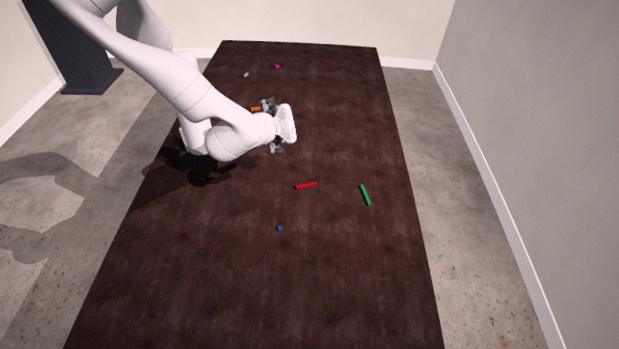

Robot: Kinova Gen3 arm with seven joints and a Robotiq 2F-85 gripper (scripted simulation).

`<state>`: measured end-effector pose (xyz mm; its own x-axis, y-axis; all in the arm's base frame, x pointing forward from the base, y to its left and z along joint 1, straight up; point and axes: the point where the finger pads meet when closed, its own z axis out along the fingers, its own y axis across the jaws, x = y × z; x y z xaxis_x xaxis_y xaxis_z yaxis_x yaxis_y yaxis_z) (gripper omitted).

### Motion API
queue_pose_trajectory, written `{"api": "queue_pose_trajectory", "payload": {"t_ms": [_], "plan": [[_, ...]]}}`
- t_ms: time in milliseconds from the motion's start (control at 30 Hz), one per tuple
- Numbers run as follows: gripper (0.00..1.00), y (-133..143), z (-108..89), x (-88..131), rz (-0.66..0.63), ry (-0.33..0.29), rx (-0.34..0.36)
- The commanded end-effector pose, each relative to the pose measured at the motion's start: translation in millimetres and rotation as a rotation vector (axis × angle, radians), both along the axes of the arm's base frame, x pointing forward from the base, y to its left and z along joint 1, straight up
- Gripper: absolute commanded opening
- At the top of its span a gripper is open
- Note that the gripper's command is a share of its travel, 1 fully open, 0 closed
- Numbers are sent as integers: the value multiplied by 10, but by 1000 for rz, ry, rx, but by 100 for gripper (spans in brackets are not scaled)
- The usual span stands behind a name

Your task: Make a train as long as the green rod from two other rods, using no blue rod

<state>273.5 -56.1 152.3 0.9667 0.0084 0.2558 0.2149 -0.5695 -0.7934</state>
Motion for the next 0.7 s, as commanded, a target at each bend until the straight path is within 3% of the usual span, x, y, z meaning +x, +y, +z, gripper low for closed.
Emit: {"api": "queue_pose_trajectory", "payload": {"t_ms": [0,167,200,367,400,567,600,667], "plan": [[100,11,-13,6,50,-30,-23],[100,11,-13,6,50,-30,-23],[100,17,-28,9,98,-60,-45],[100,17,-28,9,98,-60,-45],[100,22,-43,13,147,-90,-66],[100,22,-43,13,147,-90,-66],[100,26,-58,18,197,-121,-87],[100,26,-58,18,197,-121,-87]]}}
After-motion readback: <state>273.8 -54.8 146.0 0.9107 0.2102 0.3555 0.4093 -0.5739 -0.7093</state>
